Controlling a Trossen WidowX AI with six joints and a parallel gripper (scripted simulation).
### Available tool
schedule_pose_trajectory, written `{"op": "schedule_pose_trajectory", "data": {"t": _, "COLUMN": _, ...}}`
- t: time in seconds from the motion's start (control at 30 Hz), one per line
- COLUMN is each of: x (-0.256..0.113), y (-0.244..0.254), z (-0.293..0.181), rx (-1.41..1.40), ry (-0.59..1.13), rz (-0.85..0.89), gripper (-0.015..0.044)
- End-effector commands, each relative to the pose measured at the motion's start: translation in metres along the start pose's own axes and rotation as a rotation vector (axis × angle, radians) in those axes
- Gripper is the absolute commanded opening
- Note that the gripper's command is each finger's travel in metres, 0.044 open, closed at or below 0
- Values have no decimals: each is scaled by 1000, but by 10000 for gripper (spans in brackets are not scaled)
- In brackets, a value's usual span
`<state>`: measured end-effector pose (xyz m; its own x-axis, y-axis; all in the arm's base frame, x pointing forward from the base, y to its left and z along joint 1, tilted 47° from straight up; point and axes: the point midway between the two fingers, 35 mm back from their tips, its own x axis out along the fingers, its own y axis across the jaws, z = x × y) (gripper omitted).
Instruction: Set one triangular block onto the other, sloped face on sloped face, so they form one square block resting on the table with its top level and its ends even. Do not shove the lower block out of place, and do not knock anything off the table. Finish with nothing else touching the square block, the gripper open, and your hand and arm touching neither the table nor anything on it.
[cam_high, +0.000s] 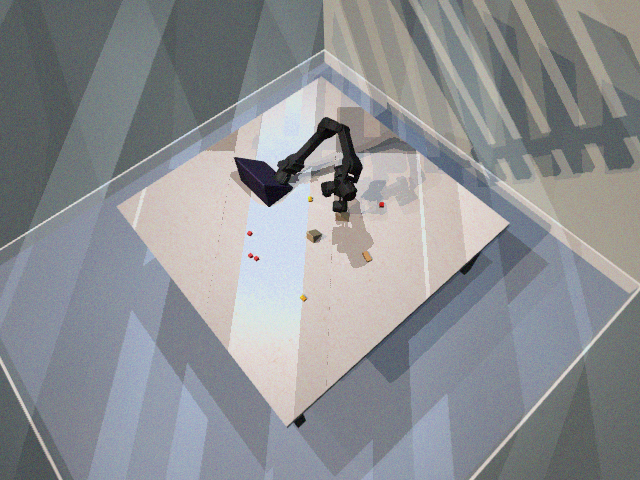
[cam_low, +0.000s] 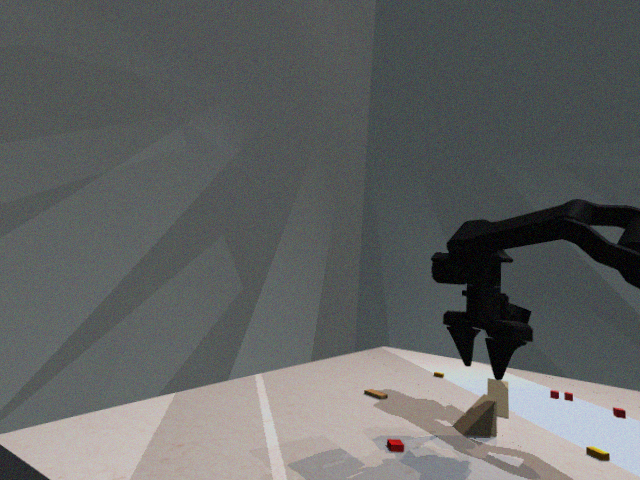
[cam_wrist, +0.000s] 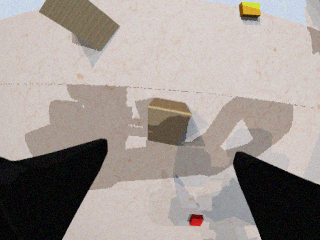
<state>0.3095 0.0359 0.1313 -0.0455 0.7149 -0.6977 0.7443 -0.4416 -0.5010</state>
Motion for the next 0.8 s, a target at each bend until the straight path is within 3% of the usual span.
{"op": "schedule_pose_trajectory", "data": {"t": 0.0, "x": -2, "y": 2, "z": -1, "rx": 88, "ry": 12, "rz": -23, "gripper": 440}}
{"op": "schedule_pose_trajectory", "data": {"t": 0.77, "x": 25, "y": 6, "z": -3, "rx": 89, "ry": 10, "rz": -19, "gripper": 440}}
